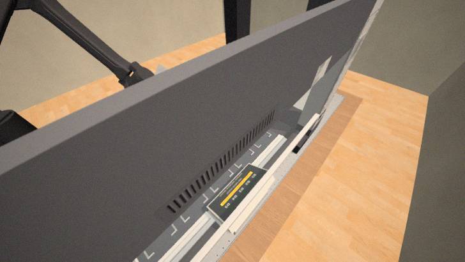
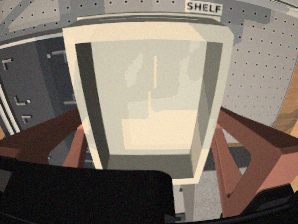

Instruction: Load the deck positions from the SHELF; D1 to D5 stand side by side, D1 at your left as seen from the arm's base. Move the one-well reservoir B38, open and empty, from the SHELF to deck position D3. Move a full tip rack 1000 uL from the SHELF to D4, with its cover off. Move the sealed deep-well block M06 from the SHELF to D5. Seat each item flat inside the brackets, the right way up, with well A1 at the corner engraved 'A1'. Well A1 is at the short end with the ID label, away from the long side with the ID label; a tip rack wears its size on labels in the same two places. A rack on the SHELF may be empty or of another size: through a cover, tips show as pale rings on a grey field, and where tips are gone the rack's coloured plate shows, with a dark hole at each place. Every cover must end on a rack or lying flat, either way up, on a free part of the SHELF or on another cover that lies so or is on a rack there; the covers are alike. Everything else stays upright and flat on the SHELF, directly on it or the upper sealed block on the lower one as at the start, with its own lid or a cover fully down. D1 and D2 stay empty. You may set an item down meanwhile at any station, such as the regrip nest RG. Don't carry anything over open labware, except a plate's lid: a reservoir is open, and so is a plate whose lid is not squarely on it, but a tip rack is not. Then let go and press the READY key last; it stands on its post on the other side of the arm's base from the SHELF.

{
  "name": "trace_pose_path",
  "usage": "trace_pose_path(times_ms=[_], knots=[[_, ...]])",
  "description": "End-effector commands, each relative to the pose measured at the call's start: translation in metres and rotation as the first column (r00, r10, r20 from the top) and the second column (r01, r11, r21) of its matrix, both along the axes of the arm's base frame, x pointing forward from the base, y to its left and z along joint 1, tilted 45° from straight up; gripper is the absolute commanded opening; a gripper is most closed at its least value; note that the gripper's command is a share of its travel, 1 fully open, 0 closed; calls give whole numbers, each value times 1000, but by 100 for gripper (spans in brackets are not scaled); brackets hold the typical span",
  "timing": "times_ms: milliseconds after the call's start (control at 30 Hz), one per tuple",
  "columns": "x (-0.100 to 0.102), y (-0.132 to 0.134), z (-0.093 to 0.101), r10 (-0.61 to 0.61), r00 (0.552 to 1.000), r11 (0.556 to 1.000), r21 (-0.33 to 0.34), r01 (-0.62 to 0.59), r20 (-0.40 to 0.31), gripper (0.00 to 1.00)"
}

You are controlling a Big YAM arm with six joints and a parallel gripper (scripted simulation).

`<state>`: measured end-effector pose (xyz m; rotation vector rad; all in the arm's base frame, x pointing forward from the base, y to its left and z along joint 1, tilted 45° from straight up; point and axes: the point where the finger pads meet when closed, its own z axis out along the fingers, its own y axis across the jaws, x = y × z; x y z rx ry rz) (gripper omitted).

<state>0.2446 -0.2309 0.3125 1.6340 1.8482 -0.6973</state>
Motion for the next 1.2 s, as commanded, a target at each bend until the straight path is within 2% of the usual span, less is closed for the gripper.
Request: trace_pose_path(times_ms=[0,333,467,1167], knots=[[17,3,24,-1,999,1000,-15,1,49,0],[34,5,24,0,999,1000,-14,0,49,0],[30,6,30,-2,998,1000,-22,3,69,0],[29,6,30,-3,998,1000,-21,5,69,0]])
